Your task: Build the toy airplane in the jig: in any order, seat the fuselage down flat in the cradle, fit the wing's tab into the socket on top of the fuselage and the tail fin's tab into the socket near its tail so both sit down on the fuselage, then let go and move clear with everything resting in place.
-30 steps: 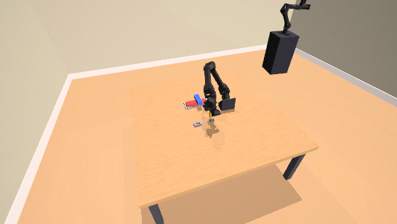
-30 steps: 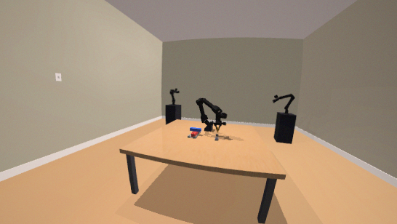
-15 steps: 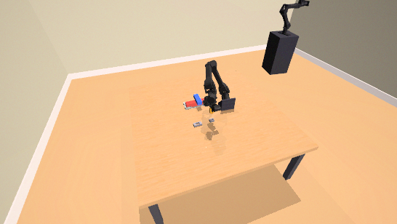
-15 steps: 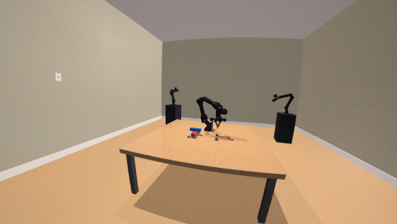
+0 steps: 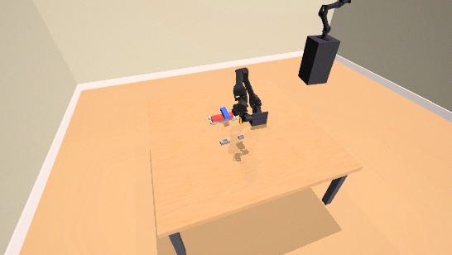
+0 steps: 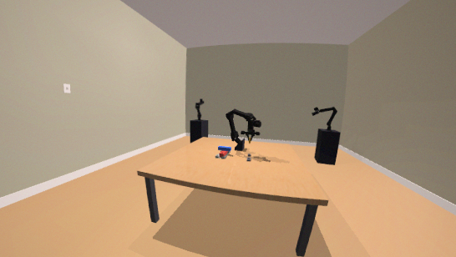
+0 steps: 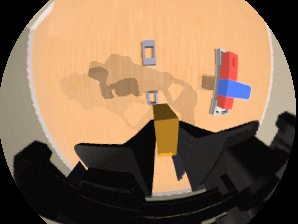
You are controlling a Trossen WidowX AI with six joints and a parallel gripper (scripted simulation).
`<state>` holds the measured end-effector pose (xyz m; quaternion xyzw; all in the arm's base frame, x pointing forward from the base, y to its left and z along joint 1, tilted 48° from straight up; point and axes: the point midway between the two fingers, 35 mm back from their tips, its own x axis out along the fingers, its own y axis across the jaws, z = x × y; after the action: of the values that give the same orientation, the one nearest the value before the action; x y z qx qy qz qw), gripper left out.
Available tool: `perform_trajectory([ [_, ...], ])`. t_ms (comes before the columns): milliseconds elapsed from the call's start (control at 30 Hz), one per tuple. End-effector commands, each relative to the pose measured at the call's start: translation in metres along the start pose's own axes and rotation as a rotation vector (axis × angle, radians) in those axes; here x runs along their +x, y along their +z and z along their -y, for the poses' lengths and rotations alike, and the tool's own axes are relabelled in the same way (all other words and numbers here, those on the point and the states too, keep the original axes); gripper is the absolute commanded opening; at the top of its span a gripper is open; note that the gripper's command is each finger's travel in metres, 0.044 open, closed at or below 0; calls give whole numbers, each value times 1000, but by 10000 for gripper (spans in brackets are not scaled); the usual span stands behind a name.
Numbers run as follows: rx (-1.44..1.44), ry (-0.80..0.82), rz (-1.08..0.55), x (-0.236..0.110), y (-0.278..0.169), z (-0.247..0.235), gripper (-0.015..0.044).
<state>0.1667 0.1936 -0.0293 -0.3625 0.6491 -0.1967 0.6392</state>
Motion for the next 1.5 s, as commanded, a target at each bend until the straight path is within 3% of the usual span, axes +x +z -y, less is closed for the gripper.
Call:
perform_trajectory([
  [0, 6, 8, -3, -4, 1, 1, 0],
  [1467, 45, 77, -4, 7, 69, 90, 0],
])
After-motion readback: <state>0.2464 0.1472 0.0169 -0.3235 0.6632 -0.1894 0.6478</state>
